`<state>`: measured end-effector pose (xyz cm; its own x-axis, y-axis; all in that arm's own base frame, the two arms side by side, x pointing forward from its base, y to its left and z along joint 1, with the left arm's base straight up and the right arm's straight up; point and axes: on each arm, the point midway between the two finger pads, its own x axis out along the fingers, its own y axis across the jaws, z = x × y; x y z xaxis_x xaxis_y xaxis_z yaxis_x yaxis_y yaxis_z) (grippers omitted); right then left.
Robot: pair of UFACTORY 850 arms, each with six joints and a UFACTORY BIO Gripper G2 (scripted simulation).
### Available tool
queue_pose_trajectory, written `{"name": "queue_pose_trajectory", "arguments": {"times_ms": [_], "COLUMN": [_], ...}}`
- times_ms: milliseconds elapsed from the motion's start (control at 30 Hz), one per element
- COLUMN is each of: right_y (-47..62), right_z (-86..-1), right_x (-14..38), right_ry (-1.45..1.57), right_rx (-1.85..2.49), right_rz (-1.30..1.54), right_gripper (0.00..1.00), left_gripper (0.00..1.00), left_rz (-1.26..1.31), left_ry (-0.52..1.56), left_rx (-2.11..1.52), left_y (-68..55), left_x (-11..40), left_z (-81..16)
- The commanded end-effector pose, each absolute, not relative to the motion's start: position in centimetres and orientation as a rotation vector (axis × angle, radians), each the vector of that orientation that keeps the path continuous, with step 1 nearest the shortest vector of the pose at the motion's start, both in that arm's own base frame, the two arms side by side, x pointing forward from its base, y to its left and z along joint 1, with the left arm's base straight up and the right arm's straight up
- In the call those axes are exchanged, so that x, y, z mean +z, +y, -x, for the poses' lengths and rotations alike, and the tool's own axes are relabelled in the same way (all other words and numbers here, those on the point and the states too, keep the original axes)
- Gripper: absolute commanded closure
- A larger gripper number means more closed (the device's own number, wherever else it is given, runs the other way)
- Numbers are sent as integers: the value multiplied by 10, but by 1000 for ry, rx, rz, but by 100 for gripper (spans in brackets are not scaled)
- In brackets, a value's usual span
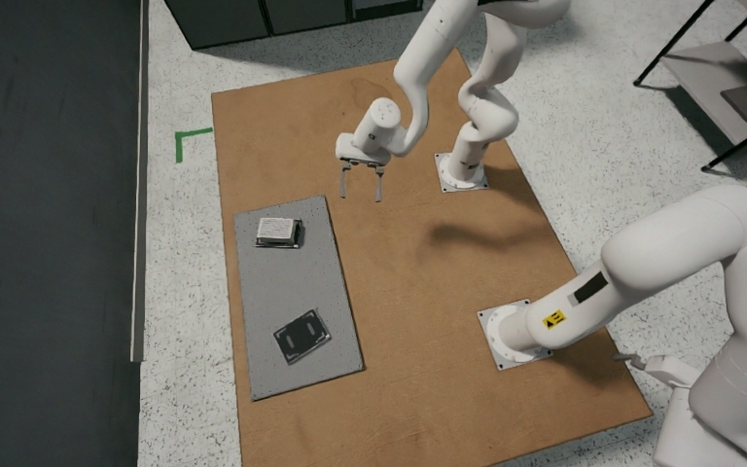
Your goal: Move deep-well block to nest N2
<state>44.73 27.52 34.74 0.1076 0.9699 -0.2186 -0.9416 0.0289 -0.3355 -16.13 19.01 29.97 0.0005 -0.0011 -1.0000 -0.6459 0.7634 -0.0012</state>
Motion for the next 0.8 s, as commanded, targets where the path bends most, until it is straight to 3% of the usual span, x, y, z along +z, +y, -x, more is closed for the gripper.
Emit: {"name": "queue_pose_trajectory", "arguments": {"times_ms": [0, 767], "right_y": [269, 224], "right_z": [-467, -543], "right_x": [348, 345], "right_ry": [-77, -60], "right_rx": [1407, 1022], "right_rz": [420, 288], "right_gripper": [63, 63], "left_gripper": [0, 0], "left_rz": [549, 549], "left_ry": [1500, 1500], "left_rx": [550, 550], "left_y": [191, 191], "left_x": [300, 300], "left_z": [161, 161]}}
